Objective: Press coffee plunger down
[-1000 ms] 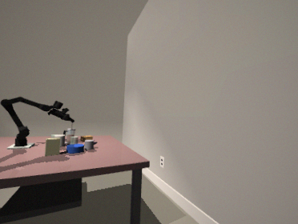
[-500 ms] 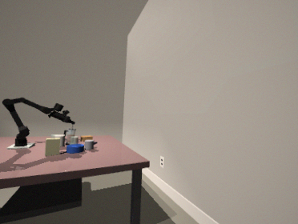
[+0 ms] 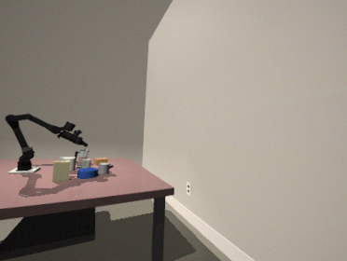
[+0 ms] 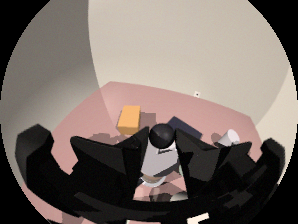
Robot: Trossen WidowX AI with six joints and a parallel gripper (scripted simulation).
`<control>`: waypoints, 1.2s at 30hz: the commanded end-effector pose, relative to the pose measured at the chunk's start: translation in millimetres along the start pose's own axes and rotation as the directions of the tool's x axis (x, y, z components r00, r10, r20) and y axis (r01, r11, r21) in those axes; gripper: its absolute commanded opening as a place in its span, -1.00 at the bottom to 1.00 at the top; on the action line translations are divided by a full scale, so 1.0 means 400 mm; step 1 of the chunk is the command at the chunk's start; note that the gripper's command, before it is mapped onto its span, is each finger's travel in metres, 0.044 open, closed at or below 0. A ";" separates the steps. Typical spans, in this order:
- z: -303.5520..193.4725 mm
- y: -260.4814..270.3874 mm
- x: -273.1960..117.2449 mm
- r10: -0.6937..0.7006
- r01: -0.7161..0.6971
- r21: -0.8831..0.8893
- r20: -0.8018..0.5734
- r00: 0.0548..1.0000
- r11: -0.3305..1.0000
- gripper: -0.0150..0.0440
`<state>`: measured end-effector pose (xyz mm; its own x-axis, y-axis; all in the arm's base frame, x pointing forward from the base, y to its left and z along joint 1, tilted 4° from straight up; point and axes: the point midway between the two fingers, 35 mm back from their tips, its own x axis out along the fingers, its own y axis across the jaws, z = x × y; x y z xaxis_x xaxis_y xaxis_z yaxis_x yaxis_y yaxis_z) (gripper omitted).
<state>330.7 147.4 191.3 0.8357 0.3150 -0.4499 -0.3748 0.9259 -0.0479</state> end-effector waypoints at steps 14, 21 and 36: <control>-0.034 0.000 0.021 0.000 0.000 -0.011 -0.052 0.999 1.000 -0.06; -0.031 0.001 0.023 0.000 0.000 -0.011 -0.052 0.999 1.000 -0.06; -0.026 0.001 0.025 0.000 0.000 -0.011 -0.052 0.999 1.000 -0.06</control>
<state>334.7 149.0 181.7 0.8210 0.3069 -0.4815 -0.3759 0.9252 -0.0512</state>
